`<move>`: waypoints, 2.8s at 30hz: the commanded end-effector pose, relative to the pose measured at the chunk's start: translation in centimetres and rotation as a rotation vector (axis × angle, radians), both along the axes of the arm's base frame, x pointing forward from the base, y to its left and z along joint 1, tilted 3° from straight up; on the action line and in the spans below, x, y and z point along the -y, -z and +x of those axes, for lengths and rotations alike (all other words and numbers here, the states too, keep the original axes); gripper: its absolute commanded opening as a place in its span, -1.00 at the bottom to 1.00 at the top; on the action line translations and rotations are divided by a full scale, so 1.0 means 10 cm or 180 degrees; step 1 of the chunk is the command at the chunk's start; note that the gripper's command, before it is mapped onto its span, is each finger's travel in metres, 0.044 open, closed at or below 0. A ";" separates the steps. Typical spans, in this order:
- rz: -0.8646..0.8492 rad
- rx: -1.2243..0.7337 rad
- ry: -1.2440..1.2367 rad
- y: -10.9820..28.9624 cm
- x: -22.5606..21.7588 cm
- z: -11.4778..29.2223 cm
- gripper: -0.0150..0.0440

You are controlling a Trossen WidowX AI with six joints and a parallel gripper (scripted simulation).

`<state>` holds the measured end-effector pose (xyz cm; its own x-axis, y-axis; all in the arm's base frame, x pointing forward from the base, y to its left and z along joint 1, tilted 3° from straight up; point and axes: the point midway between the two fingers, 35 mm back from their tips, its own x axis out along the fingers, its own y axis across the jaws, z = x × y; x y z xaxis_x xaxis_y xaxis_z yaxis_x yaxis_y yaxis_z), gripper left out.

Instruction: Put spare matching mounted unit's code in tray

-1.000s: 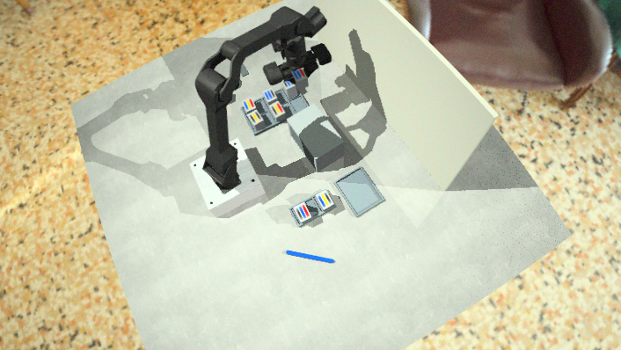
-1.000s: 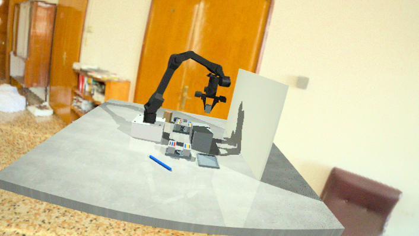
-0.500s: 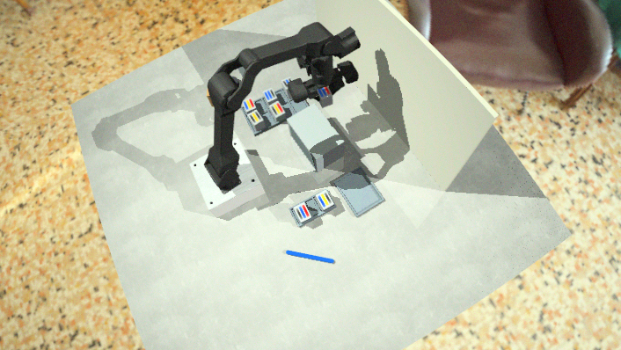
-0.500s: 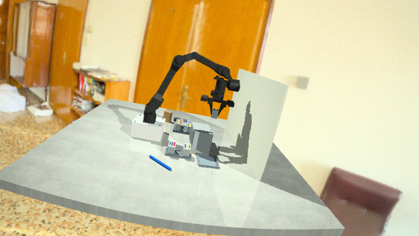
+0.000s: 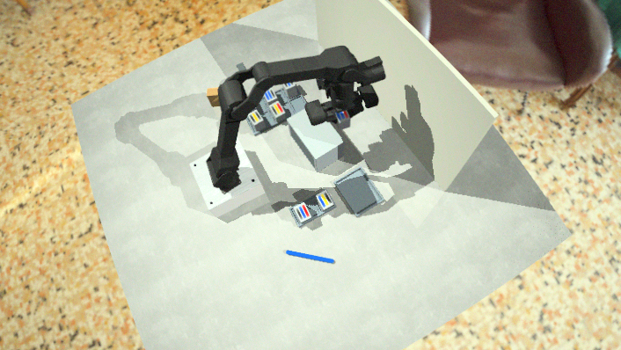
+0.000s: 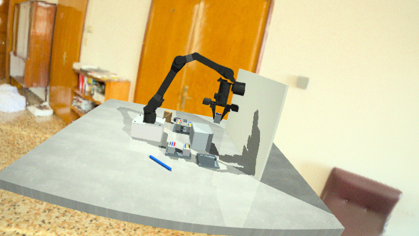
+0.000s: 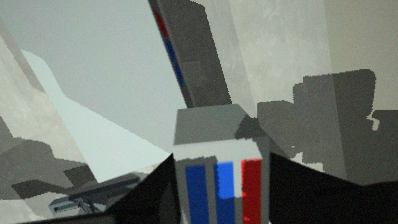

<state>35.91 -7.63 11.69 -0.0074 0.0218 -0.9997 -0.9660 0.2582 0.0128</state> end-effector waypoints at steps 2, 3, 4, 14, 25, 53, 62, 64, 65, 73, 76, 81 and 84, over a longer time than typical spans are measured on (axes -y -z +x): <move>-0.0004 -0.0011 0.0002 0.01 0.27 -0.04 -0.49; -0.0006 -0.0009 -0.0008 0.01 0.33 -0.05 -0.49; -0.0008 -0.0007 -0.0017 0.01 0.40 -0.06 -0.49; -0.0049 -0.0016 -0.0089 0.02 1.03 -0.24 -0.49; -0.0023 0.0011 -0.0322 0.03 1.53 -0.45 -0.49; -0.0024 0.0012 -0.0322 0.28 1.55 -0.41 -0.49; -0.0024 0.0012 -0.0322 0.37 1.56 -0.40 -0.49; -0.0024 0.0012 -0.0322 0.39 1.56 -0.40 -0.49; -0.0024 0.0012 -0.0322 0.40 1.56 -0.40 -0.49; -0.0024 0.0012 -0.0322 0.48 1.56 -0.39 -0.49; -0.0024 0.0012 -0.0322 0.51 1.56 -0.39 -0.49; -0.0024 0.0012 -0.0322 0.56 1.57 -0.39 -0.49; -0.0024 0.0012 -0.0322 0.59 1.57 -0.39 -0.49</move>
